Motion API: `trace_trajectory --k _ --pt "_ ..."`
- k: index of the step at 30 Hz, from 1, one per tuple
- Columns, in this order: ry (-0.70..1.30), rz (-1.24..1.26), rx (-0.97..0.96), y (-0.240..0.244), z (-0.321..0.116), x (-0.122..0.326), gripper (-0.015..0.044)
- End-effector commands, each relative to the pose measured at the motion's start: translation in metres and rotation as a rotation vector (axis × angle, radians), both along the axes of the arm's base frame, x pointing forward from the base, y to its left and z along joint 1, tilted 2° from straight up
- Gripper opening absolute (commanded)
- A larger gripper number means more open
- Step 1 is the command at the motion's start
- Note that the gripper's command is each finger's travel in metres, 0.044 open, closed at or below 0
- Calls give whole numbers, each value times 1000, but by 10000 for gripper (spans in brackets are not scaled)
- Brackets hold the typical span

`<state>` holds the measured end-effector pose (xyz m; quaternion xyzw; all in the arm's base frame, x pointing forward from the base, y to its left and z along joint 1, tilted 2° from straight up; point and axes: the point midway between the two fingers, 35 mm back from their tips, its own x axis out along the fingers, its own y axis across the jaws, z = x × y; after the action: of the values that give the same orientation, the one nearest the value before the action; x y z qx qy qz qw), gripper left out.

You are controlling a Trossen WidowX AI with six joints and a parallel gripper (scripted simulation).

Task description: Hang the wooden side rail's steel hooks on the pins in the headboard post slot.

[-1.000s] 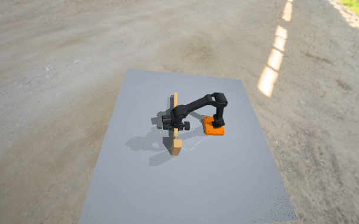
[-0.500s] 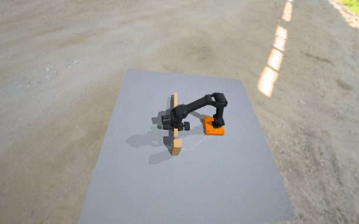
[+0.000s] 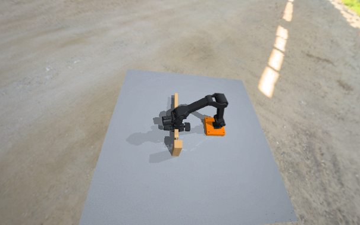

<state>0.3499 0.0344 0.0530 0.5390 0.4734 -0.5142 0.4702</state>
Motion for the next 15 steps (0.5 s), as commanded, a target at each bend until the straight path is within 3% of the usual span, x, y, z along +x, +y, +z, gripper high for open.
trace_trajectory --k 1,15 --pt "-11 -3 2 1 4 2 0" --pt "-11 -3 2 3 3 2 0"
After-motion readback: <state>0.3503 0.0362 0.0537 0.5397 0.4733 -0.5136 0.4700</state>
